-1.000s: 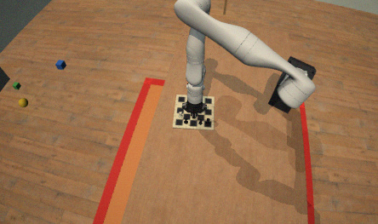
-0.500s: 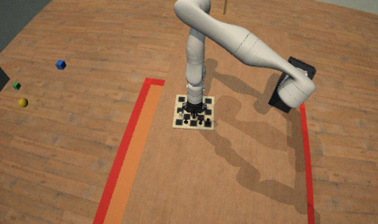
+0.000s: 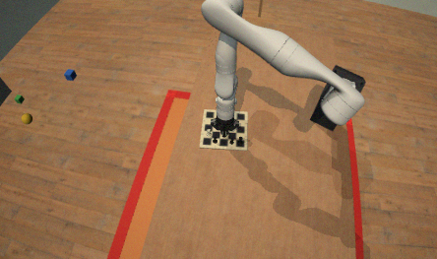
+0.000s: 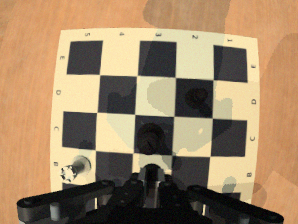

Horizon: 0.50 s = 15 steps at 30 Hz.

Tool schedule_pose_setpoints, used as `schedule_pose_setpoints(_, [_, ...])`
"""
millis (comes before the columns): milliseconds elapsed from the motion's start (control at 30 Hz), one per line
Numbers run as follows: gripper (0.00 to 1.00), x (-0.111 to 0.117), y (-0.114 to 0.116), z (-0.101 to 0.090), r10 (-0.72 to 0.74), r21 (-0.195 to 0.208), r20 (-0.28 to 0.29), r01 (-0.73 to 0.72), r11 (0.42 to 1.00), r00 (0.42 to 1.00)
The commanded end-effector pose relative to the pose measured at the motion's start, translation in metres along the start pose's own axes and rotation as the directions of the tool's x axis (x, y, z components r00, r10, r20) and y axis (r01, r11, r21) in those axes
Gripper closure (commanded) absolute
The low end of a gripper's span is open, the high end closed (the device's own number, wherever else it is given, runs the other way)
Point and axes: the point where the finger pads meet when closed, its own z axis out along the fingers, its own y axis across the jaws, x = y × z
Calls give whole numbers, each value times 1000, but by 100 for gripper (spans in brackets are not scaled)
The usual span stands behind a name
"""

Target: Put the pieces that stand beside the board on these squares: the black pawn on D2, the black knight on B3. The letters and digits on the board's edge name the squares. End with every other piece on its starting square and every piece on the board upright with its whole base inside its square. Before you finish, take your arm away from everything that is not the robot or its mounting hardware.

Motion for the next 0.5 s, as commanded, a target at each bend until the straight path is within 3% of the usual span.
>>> schedule_pose_setpoints(0, [100,0,-1,-1,0,1,-1,0,1000,1000])
schedule_pose_setpoints(100, [100,0,-1,-1,0,1,-1,0,1000,1000])
schedule_pose_setpoints(133, [93,0,-1,-1,0,1,-1,0,1000,1000])
schedule_pose_setpoints(200, [93,0,-1,-1,0,1,-1,0,1000,1000])
schedule_pose_setpoints(233, [85,0,-1,-1,0,1,-1,0,1000,1000])
schedule_pose_setpoints(300, [85,0,-1,-1,0,1,-1,0,1000,1000])
schedule_pose_setpoints(333, [78,0,-1,-1,0,1,-1,0,1000,1000])
schedule_pose_setpoints(400, [78,0,-1,-1,0,1,-1,0,1000,1000])
schedule_pose_setpoints(433, [71,0,-1,-1,0,1,-1,0,1000,1000])
schedule_pose_setpoints(467, [71,0,-1,-1,0,1,-1,0,1000,1000])
